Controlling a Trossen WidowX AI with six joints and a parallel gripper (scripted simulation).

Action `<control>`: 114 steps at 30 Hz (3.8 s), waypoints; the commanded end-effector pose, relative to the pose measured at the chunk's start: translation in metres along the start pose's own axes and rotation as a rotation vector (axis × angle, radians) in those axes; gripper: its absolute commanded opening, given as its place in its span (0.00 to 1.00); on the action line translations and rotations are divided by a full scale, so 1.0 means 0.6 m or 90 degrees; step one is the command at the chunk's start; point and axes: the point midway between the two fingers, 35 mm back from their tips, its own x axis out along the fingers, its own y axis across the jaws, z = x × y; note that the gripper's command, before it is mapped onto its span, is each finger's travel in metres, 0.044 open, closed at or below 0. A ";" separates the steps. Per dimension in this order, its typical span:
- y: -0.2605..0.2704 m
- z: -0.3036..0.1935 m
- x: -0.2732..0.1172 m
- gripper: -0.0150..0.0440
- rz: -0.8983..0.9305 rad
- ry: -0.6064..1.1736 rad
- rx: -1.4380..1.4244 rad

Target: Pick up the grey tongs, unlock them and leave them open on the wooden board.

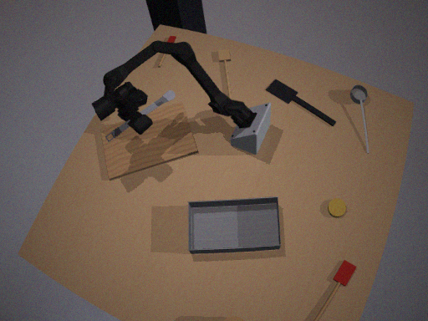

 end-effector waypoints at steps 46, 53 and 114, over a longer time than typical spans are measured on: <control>-0.001 -0.003 0.132 0.00 -0.001 0.001 -0.002; 0.000 0.000 0.150 0.00 0.002 0.002 -0.003; 0.002 -0.232 -0.014 1.00 0.013 0.078 0.030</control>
